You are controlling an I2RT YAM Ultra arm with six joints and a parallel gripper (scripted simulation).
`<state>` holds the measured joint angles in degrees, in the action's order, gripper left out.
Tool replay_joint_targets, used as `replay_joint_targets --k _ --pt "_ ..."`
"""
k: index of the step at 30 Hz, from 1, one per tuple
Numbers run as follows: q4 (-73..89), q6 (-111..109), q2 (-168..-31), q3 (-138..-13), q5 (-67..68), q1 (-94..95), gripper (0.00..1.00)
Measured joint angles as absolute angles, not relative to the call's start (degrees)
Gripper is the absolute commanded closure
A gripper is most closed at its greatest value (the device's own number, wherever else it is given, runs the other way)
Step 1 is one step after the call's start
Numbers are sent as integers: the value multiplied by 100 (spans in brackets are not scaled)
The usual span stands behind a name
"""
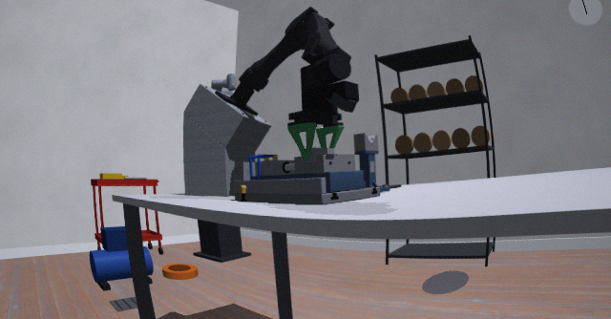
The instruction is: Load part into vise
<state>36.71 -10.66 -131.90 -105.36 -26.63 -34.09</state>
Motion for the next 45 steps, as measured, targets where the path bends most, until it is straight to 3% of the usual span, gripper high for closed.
replay_joint_targets --k 38,39,45 --pt "3671 -1066 -13190 -10536 -2663 -3409 100" --pt "3671 -1066 -13190 -10536 -2663 -3409 26" --pt "3680 -1066 -13187 -10597 -2661 -3411 26"
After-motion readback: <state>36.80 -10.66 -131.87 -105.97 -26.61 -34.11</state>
